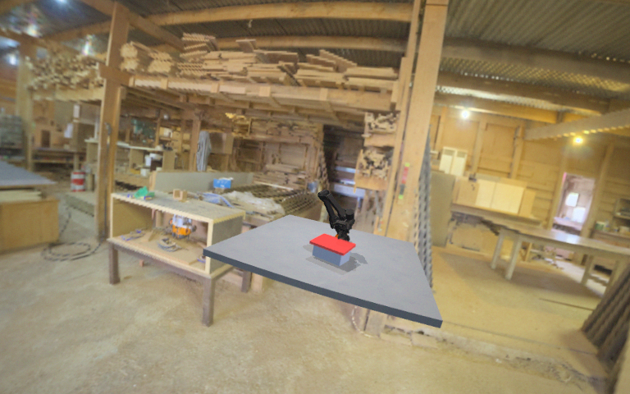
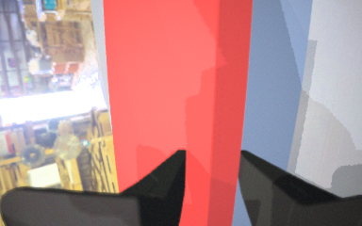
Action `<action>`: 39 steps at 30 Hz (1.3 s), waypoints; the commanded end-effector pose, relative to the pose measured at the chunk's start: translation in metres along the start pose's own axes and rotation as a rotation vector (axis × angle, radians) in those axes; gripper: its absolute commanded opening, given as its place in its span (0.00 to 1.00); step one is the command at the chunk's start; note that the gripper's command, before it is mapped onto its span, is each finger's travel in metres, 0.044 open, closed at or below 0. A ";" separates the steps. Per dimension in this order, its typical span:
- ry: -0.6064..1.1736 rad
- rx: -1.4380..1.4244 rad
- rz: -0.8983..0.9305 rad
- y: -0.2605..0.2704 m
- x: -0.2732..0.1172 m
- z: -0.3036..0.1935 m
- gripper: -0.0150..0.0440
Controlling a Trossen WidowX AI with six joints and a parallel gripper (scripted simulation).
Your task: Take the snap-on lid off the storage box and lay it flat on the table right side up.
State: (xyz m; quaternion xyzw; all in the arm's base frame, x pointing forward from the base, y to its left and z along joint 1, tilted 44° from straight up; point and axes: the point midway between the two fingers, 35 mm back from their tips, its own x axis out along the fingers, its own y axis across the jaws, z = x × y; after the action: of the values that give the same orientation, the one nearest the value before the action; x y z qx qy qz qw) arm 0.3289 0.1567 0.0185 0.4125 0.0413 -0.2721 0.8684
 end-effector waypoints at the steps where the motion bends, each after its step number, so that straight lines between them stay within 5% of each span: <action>1: 0.000 0.000 -0.001 0.001 0.001 0.000 0.25; 39: 0.002 0.003 0.006 0.005 -0.001 0.000 0.25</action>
State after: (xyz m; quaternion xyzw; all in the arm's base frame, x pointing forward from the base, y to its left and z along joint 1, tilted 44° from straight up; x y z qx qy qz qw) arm 0.3318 0.1568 0.0195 0.4132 0.0410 -0.2717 0.8682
